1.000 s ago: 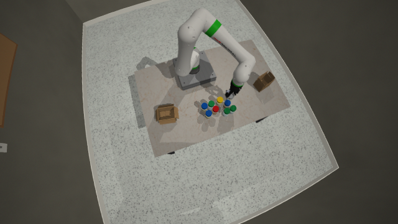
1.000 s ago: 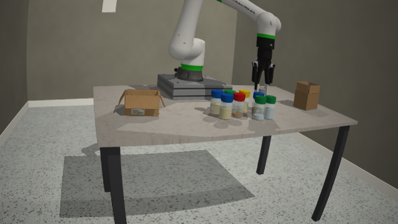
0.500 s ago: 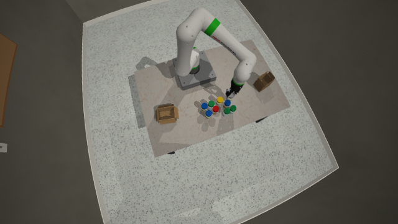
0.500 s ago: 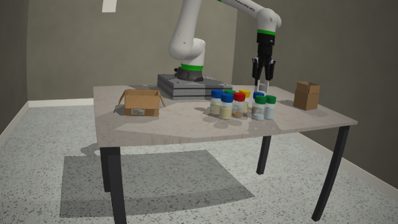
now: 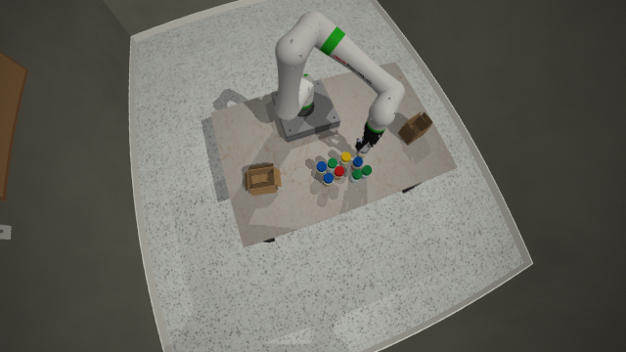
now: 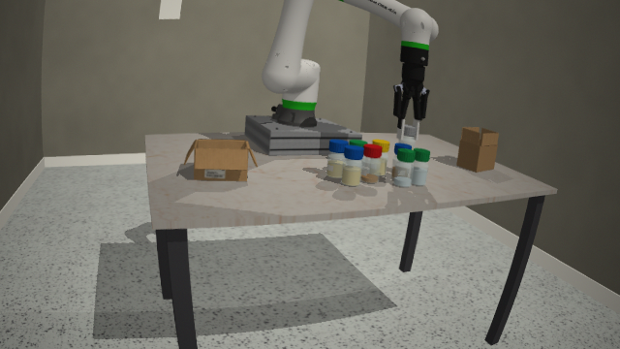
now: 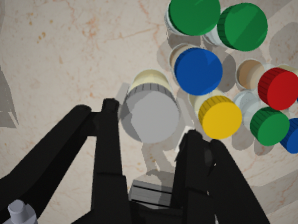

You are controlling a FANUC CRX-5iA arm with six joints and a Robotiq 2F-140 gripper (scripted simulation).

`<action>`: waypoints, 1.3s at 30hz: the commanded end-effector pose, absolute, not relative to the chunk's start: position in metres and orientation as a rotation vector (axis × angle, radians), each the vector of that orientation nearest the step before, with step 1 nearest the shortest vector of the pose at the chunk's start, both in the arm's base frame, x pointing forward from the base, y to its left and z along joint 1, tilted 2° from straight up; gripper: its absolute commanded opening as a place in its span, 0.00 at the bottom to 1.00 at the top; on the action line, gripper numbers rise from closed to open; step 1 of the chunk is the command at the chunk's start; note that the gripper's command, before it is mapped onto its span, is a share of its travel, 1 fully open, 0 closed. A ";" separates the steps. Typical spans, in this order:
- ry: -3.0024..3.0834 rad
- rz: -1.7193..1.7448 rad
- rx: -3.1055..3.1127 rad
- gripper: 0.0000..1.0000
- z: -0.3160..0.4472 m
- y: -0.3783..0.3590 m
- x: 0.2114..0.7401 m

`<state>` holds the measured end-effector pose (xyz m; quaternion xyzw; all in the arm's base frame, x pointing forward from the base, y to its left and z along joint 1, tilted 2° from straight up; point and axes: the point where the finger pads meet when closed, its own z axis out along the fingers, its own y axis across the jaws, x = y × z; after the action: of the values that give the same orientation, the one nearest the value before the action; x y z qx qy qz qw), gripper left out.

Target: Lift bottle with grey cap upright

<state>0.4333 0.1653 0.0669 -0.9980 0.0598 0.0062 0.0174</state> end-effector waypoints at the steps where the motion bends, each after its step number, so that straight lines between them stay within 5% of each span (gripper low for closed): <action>1: 0.186 0.017 -3.101 0.10 0.070 0.165 0.434; 39: 0.186 0.017 -3.101 0.10 0.075 0.165 0.434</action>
<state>0.4333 0.1651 0.0744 -0.9980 0.0599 0.0063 0.0174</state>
